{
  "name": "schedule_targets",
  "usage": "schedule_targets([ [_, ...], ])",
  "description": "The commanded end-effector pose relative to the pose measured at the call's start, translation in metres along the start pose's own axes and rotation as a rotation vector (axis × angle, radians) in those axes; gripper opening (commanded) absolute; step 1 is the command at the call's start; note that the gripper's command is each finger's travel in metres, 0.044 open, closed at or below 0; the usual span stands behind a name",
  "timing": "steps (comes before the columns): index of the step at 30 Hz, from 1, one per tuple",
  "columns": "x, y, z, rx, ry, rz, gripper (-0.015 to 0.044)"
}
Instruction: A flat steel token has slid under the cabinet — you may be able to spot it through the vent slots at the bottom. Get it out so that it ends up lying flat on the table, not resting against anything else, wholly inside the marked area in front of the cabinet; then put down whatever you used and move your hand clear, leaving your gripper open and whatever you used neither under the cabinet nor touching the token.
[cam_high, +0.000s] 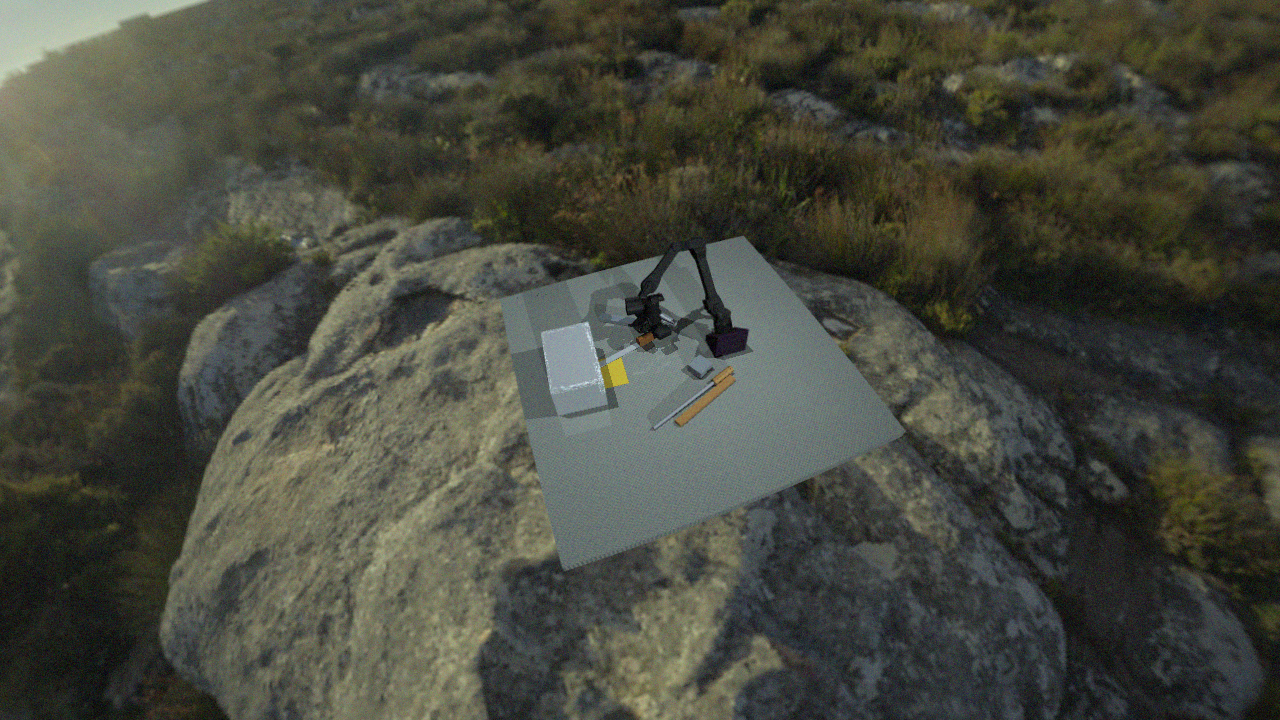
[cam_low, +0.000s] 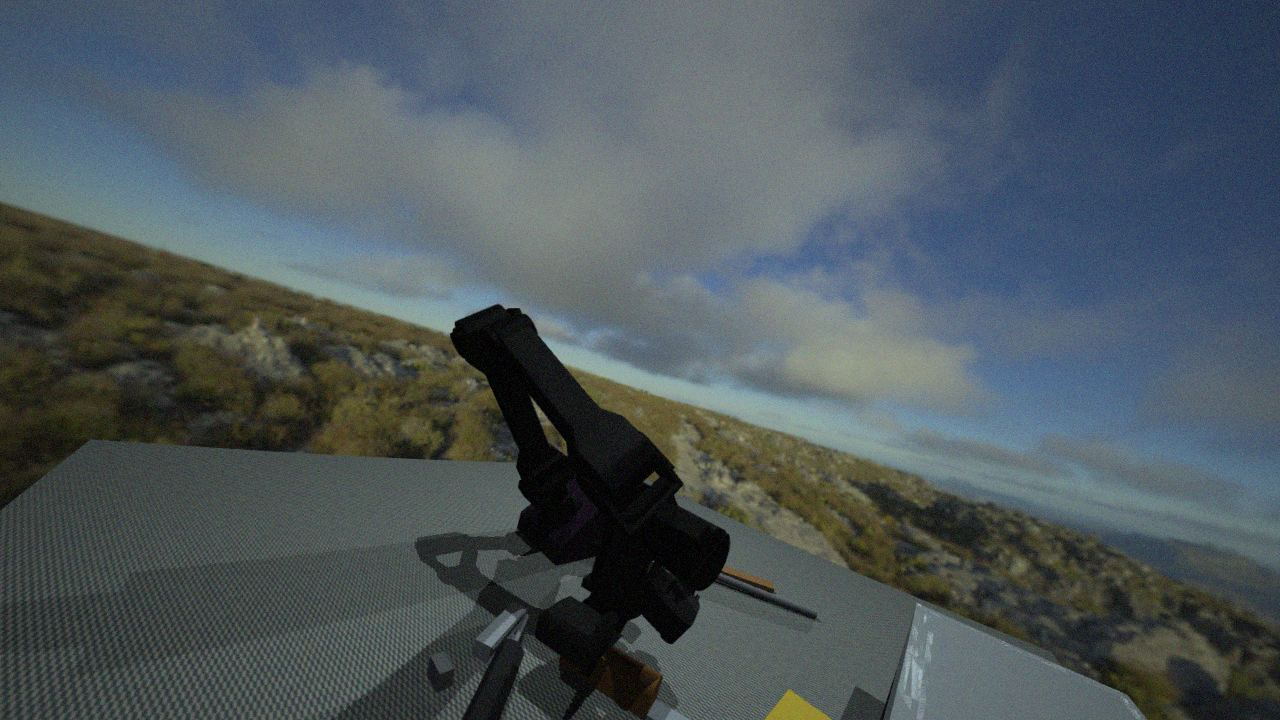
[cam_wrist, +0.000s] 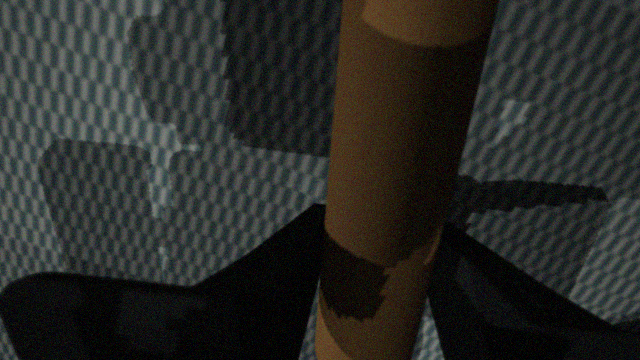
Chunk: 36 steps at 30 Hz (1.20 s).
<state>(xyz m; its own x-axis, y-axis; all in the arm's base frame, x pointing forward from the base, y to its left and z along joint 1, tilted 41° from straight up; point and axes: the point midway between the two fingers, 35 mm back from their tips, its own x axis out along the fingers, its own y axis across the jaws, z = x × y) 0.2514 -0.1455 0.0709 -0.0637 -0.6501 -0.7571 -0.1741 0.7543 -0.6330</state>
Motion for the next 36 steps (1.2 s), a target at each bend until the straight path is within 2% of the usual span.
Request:
schedule_targets([
  [1,0.001,0.0,-0.008,-0.007,0.005,-0.001,0.0],
  [23,0.0,-0.002,-0.025,-0.002,0.001,0.0,0.0],
  [31,0.0,-0.002,-0.025,-0.001,0.001,0.0,0.02],
  [36,0.0,-0.002,-0.025,-0.001,0.001,0.0,0.02],
])
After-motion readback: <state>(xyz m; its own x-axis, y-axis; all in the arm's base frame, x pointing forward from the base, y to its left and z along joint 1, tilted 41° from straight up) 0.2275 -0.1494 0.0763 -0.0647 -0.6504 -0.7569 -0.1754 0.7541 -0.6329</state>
